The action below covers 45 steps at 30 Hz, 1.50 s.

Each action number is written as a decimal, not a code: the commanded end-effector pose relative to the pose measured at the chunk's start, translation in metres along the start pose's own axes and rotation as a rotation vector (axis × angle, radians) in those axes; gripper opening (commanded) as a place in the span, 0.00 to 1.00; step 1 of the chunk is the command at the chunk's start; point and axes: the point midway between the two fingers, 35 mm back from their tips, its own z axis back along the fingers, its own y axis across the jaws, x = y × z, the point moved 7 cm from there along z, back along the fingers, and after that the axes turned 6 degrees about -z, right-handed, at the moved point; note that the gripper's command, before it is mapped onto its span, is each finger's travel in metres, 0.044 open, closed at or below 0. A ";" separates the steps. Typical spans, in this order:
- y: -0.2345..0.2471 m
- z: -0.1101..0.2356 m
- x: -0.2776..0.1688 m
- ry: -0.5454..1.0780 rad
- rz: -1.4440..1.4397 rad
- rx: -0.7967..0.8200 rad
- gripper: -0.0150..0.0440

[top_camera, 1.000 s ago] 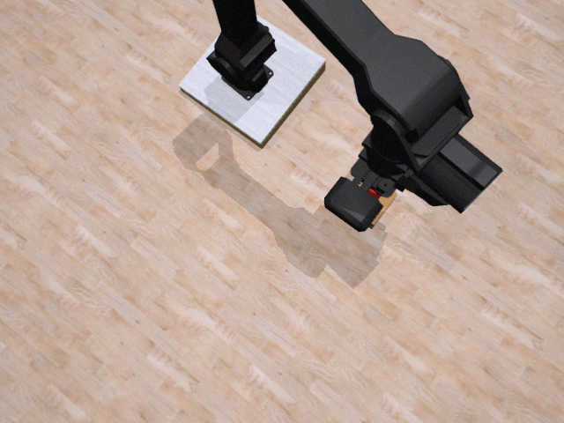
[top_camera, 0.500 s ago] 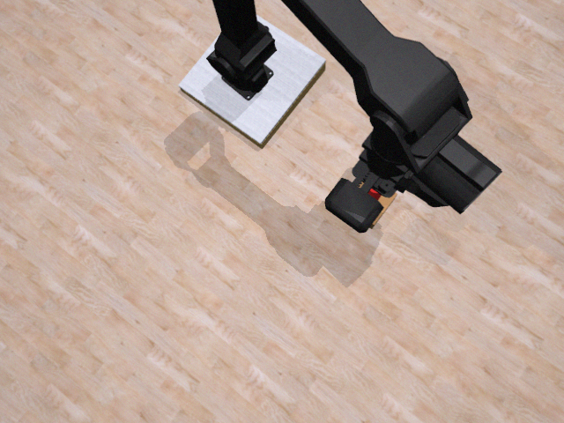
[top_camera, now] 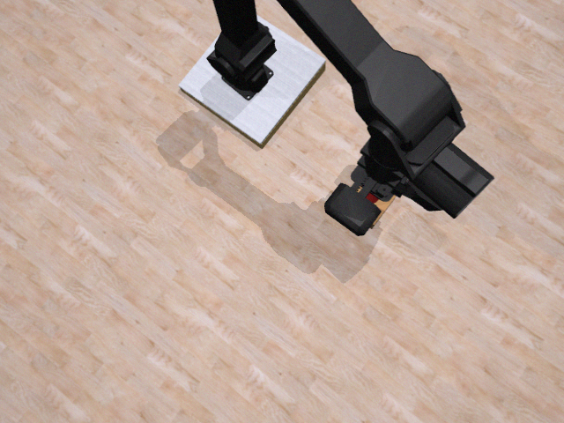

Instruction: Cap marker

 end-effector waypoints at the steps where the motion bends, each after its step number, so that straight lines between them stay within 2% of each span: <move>1: 0.000 -0.008 -0.001 0.006 0.003 -0.001 0.25; 8: 0.000 -0.016 -0.001 0.006 0.003 -0.001 0.25; 15: 0.000 -0.008 0.001 -0.005 0.000 -0.001 0.25; 23: 0.000 0.073 0.002 -0.004 0.000 0.000 0.25; 29: 0.000 0.080 0.001 -0.003 0.000 0.000 0.25; 45: 0.000 0.080 0.001 -0.003 0.000 0.000 0.97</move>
